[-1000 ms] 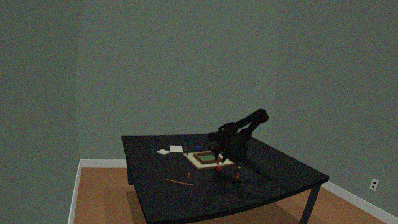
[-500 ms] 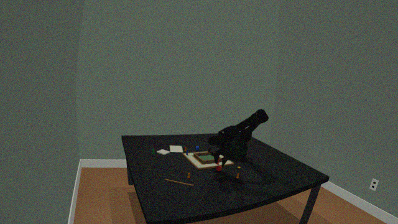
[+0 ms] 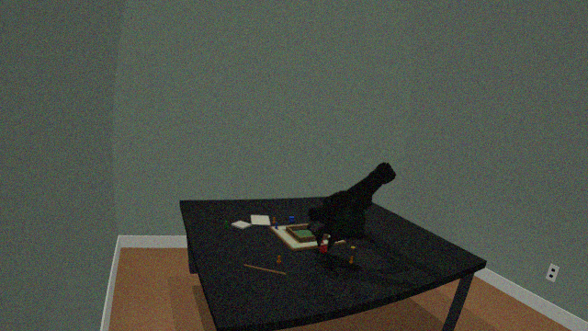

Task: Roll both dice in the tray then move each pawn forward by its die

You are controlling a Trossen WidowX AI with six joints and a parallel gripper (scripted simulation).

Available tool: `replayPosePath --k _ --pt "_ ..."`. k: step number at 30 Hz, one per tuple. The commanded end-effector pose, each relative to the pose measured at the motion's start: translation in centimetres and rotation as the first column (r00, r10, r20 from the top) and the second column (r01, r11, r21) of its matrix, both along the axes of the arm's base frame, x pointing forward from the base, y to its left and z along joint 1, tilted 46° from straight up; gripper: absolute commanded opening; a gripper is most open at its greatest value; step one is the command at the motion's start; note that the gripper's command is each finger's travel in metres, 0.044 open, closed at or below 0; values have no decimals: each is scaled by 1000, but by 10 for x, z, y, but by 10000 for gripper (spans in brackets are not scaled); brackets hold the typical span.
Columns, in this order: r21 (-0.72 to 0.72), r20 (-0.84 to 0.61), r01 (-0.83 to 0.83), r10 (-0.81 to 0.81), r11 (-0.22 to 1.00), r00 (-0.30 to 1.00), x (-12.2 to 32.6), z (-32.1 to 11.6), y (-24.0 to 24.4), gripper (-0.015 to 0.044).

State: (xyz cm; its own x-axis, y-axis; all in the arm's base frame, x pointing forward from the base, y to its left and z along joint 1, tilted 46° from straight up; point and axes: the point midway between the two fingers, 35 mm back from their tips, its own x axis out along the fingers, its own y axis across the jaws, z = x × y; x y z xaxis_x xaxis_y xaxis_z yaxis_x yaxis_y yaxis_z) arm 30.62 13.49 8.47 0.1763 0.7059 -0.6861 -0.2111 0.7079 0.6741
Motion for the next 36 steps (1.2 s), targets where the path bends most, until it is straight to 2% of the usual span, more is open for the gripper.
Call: replayPosePath --k 1,7,15,18,36 --pt "-4 -15 2 -2 1000 1000 -1 -8 4 275" --pt "-4 -15 2 -2 1000 1000 -1 -8 4 118" --pt "-4 -15 2 -2 1000 1000 -1 -8 4 64" --pt "-5 -15 1 -1 1000 1000 -1 -7 2 0" --pt "-16 -18 0 -1 1000 1000 -15 61 -70 0"
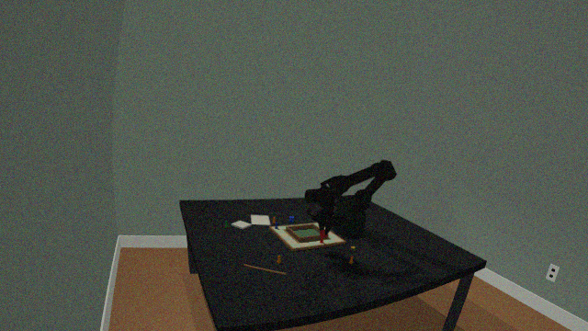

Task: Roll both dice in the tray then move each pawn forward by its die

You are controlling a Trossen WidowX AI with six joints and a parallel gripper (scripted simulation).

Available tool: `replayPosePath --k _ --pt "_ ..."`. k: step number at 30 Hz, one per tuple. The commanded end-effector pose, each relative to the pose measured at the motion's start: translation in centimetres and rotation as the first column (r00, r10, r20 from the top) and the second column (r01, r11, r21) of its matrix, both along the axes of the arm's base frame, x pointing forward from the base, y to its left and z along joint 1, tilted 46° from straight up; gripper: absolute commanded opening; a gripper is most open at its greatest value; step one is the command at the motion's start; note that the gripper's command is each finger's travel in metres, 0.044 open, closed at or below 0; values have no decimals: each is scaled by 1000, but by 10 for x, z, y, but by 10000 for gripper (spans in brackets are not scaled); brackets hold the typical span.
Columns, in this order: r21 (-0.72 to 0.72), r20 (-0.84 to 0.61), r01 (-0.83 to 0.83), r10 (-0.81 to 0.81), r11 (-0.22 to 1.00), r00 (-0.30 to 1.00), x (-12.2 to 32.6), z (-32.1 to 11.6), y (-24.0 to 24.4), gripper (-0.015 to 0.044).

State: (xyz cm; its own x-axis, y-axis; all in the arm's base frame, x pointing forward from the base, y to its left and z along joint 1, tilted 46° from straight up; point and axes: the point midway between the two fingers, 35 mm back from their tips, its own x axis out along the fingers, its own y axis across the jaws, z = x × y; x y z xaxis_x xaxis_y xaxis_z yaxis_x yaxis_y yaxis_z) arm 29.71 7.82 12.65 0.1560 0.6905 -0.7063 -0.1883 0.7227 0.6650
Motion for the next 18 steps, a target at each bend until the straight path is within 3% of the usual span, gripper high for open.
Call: replayPosePath --k 1,10,18 --pt "7 14 -1 1 1000 1000 -8 23 -17 0" --pt "14 -1 16 -16 1000 1000 -12 32 -27 0" --pt "29 -191 209 -200 977 961 -6 9 -44 0"
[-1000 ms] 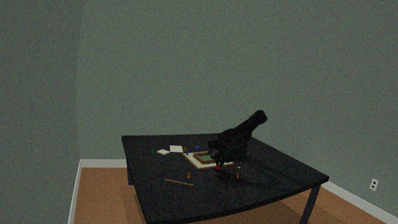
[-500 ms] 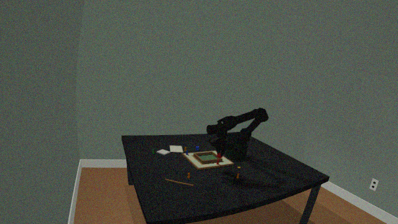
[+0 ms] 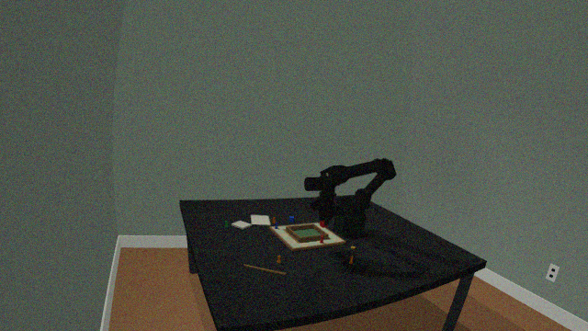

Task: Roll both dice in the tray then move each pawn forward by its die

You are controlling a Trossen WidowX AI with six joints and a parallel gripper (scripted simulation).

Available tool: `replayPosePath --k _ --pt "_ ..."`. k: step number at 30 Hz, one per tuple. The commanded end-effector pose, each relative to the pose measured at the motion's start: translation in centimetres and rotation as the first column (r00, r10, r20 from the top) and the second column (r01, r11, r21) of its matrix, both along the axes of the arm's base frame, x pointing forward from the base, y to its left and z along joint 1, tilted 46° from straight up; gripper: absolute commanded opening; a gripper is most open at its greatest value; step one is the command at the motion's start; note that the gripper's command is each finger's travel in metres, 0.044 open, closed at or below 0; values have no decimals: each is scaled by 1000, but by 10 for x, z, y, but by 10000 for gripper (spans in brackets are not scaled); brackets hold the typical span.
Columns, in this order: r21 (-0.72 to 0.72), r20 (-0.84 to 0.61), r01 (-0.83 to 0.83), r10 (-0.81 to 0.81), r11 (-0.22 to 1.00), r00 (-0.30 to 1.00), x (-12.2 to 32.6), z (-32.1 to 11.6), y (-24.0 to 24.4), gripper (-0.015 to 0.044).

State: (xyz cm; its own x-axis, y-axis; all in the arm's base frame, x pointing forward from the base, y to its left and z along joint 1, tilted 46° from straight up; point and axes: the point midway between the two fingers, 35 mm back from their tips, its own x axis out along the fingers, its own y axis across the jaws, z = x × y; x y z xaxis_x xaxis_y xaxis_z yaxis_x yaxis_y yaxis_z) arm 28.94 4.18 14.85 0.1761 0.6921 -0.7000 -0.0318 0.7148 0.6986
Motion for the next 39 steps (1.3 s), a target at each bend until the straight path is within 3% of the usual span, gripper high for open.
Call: replayPosePath --k 1,18,39 --pt "18 -118 106 -103 994 988 2 -16 -9 0" --pt "-24 -503 501 -444 865 741 4 -68 -43 0" --pt "-270 -796 799 -591 537 128 -10 -129 -79 0"
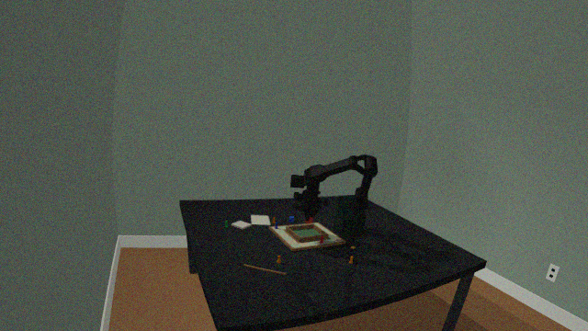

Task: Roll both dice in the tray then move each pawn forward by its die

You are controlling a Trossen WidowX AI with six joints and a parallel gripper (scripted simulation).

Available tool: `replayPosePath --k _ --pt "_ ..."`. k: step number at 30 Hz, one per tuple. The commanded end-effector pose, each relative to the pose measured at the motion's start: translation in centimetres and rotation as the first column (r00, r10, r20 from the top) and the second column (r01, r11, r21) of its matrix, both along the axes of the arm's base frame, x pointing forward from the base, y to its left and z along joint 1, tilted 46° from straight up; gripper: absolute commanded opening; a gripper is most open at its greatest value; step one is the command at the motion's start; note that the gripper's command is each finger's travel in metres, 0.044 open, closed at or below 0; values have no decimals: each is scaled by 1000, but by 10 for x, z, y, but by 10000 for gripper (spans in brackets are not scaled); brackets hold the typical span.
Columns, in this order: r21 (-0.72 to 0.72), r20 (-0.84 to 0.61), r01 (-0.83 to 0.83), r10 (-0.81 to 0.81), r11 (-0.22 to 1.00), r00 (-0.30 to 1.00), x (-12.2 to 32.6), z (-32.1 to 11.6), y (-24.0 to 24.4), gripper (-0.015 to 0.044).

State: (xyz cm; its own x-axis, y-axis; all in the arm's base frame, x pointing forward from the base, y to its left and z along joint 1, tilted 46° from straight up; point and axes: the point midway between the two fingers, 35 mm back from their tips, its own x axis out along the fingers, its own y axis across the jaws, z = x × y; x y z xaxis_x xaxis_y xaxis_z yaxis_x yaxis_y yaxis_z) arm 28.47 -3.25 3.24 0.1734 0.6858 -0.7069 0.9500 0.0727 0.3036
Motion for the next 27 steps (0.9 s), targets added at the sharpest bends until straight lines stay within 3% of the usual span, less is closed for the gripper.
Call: replayPosePath --k 1,8,16,27 --pt "25 -122 113 -109 993 987 -7 -16 -6 0" --pt "37 -273 267 -247 963 930 -15 -34 -15 0" --pt "32 -278 269 -250 963 927 -15 -34 -15 0" --pt "-295 -329 192 -288 936 899 -23 -45 -7 0"
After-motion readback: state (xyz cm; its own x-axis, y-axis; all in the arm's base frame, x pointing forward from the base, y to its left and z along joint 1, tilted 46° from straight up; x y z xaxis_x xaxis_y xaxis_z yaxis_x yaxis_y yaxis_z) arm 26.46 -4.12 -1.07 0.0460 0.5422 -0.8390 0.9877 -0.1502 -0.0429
